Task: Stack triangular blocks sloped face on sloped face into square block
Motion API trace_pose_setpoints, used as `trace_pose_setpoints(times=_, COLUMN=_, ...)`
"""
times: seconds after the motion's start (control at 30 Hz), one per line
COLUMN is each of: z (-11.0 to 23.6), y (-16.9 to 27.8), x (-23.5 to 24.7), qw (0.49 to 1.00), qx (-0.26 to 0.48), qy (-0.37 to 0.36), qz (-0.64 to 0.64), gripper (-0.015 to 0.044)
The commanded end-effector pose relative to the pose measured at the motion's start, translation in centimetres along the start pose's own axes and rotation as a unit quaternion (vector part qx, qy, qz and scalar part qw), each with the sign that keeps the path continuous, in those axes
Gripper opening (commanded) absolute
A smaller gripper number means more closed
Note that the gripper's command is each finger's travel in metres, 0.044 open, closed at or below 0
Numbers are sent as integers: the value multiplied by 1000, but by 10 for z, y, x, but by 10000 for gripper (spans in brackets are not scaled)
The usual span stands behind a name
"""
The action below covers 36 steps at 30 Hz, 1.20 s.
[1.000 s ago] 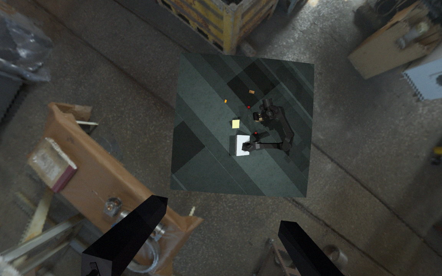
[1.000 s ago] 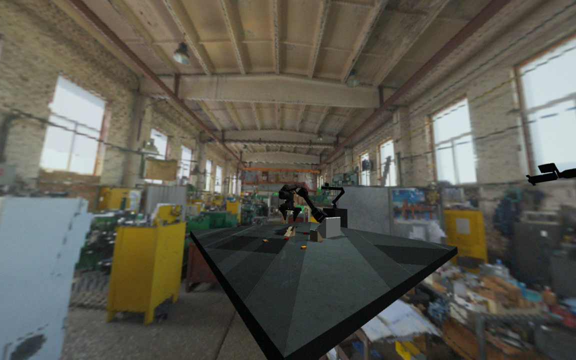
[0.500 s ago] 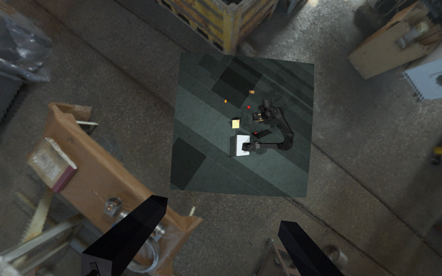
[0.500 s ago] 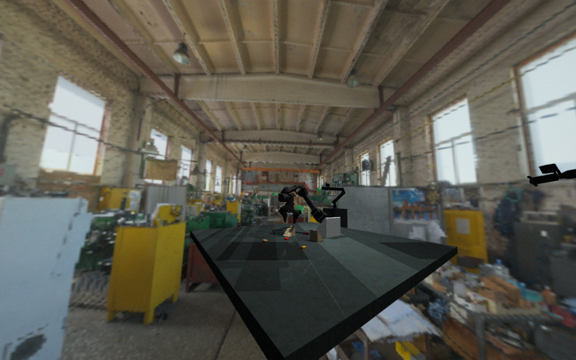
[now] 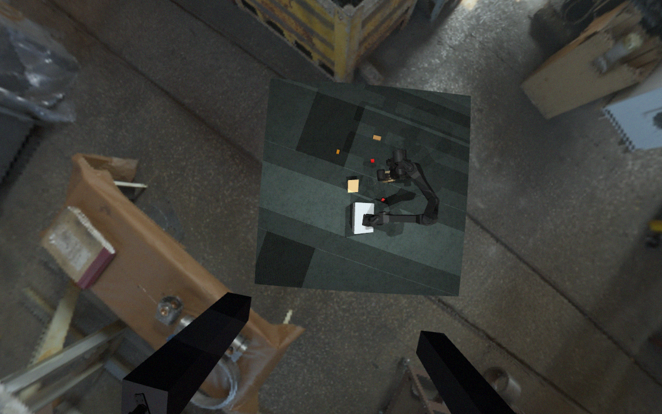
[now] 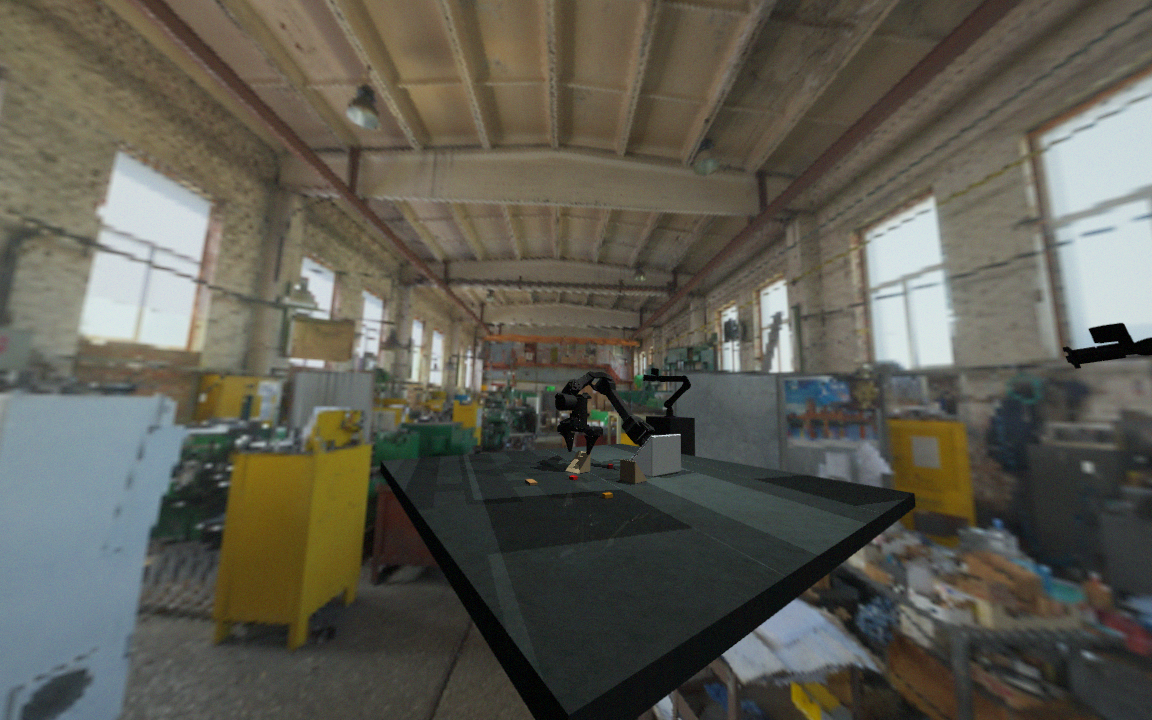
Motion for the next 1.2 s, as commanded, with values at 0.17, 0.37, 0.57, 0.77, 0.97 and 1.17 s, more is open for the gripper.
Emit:
trace_pose_setpoints(times=0.17, z=-16, y=1, x=1, qw=1000, qx=2, qy=2, qz=3, gripper=440)
trace_pose_setpoints(times=0.37, z=-25, y=2, x=1, qw=1000, qx=2, qy=3, qz=3, gripper=440)
trace_pose_setpoints(times=0.57, z=-35, y=3, x=2, qw=1000, qx=2, qy=4, qz=3, gripper=440)
trace_pose_setpoints(times=0.77, z=-45, y=5, x=2, qw=1000, qx=3, qy=5, qz=2, gripper=440)
trace_pose_setpoints(times=0.97, z=-54, y=7, x=2, qw=1000, qx=3, qy=6, qz=3, gripper=440)
trace_pose_setpoints(times=1.17, z=-58, y=7, x=2, qw=1000, qx=4, qy=7, qz=3, gripper=387)
Point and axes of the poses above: the point midway between the two fingers, 35 mm back from their tips, its own z axis back along the fingers, its own x axis across the jaws, y = z × x, the point moved 2 cm from there along z, back along the fingers, and after that the axes turned 12 degrees about z, right-handed, at the moved point
